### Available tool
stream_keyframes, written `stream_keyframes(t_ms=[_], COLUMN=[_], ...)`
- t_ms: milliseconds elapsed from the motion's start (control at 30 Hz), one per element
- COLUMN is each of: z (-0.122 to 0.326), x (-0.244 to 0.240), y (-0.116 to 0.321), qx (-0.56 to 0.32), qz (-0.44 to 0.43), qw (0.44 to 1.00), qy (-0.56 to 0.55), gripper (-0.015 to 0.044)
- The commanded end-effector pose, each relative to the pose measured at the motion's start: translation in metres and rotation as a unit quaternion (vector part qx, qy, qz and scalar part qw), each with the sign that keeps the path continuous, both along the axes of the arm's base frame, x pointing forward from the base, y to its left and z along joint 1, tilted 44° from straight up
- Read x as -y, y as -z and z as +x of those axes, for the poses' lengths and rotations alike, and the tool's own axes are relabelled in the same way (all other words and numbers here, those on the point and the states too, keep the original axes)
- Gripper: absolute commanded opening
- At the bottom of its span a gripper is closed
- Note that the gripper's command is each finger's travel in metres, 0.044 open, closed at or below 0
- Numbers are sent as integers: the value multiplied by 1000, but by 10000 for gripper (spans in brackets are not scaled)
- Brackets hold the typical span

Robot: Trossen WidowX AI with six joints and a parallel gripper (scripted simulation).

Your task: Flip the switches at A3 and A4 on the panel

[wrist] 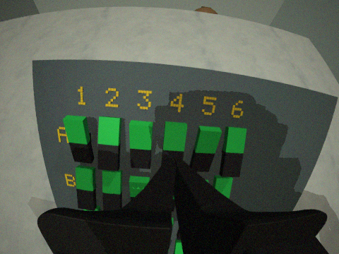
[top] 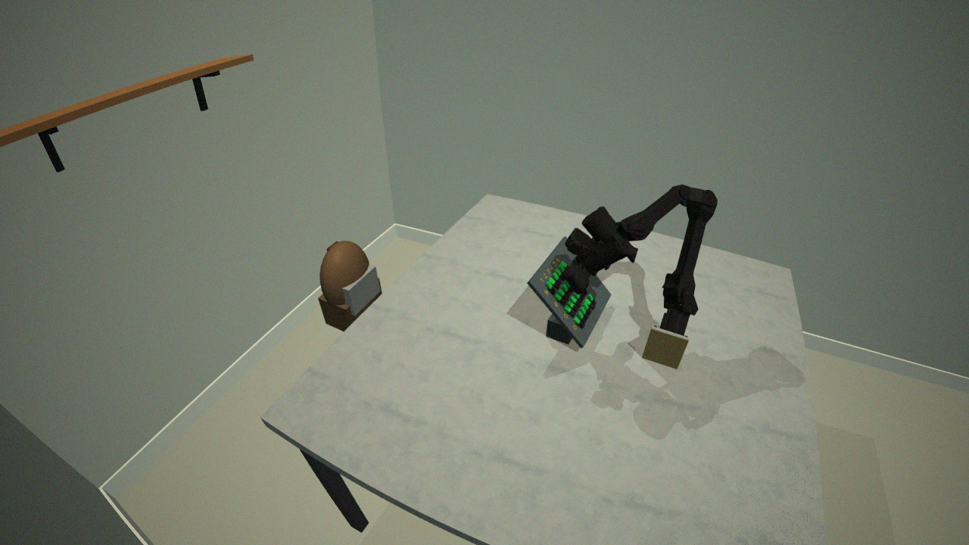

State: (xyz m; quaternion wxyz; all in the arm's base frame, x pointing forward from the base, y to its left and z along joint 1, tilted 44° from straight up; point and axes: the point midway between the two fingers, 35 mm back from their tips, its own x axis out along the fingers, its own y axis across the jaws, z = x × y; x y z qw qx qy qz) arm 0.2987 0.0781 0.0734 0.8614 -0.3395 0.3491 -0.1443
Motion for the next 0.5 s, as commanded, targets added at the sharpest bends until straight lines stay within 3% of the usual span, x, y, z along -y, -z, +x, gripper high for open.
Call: stream_keyframes(t_ms=[0, 300, 467], z=[1, 0, -32], x=[0, -1, -26], y=[1, 0, -22], qx=[-1, 0, -13], qz=[1, 1, 5], qw=[1000, 1000, 1000], qy=[-1, 0, 7], gripper=[0, 0, 0])
